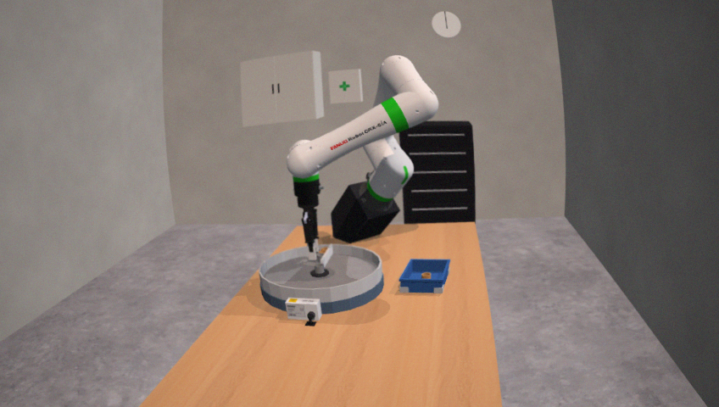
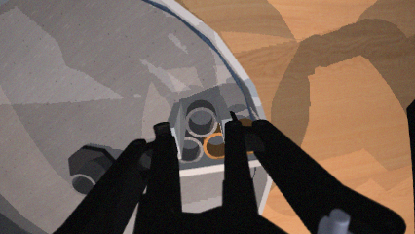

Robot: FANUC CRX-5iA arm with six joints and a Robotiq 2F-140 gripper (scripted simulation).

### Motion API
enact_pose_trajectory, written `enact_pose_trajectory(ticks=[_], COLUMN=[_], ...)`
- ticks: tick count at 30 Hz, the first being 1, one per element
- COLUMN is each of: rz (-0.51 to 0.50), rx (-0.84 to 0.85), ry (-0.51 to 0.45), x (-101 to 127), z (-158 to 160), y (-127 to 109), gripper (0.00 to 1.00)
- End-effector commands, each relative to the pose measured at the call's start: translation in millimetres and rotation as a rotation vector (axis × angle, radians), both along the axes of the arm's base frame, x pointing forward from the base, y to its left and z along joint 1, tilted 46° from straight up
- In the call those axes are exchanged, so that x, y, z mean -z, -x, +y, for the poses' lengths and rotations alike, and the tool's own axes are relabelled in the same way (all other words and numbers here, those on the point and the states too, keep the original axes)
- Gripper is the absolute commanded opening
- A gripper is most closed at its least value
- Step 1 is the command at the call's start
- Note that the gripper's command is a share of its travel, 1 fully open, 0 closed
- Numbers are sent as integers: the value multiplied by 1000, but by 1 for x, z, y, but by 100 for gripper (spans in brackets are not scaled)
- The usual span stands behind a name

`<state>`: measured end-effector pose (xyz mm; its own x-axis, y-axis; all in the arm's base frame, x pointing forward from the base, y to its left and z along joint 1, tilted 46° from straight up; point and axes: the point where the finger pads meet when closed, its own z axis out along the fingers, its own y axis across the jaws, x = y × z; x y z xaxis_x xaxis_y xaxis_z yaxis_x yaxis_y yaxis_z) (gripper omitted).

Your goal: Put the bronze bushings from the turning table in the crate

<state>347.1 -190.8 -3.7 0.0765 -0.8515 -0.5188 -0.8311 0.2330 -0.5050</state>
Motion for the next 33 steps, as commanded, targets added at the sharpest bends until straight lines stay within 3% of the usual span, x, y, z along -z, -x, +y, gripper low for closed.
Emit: enact_pose_trajectory(ticks=[1,12,13,33], rz=[0,0,0,0], rx=[0,0,0,0], ry=[0,0,0,0], x=[0,0,0,0], z=[0,0,0,0], y=[0,0,0,0], gripper=[24,24,0,0])
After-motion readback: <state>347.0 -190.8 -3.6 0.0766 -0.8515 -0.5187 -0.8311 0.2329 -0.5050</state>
